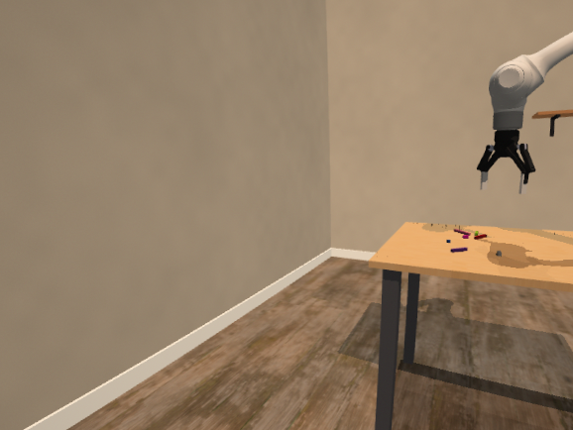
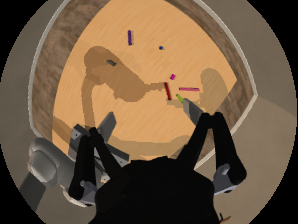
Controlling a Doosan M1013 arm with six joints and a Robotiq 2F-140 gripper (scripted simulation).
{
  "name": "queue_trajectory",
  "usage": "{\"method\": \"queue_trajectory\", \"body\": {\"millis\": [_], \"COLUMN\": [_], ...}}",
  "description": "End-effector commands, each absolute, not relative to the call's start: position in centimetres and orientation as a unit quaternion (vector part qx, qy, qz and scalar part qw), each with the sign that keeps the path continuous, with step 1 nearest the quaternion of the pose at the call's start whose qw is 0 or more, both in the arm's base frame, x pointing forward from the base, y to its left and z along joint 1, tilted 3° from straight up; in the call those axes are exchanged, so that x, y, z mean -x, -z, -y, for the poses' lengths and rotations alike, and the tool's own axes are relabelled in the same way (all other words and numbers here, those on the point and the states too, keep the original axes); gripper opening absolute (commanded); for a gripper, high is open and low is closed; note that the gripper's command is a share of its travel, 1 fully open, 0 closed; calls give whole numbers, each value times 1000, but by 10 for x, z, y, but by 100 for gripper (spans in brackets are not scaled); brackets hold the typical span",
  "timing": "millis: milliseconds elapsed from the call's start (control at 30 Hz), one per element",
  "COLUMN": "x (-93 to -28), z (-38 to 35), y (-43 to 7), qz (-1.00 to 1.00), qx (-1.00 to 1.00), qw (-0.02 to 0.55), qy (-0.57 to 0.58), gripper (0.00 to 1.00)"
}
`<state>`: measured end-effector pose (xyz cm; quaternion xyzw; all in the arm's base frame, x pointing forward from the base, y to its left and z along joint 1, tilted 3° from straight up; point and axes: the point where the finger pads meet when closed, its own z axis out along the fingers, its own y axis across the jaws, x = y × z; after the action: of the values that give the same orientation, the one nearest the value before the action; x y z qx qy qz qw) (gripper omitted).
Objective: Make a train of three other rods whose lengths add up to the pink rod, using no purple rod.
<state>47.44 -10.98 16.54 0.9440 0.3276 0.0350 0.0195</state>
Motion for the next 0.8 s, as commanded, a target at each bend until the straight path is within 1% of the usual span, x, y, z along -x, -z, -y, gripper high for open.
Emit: {"method": "queue_trajectory", "body": {"millis": [0,567,767], "x": [-474,-474,-472], "z": [110,110,151], "y": [-165,-165,-119], "qz": [-328,-325,-170], "qx": [-944,-945,-985], "qw": [19,19,8], "qy": [-35,-35,-33], "gripper": [100,100,100]}}
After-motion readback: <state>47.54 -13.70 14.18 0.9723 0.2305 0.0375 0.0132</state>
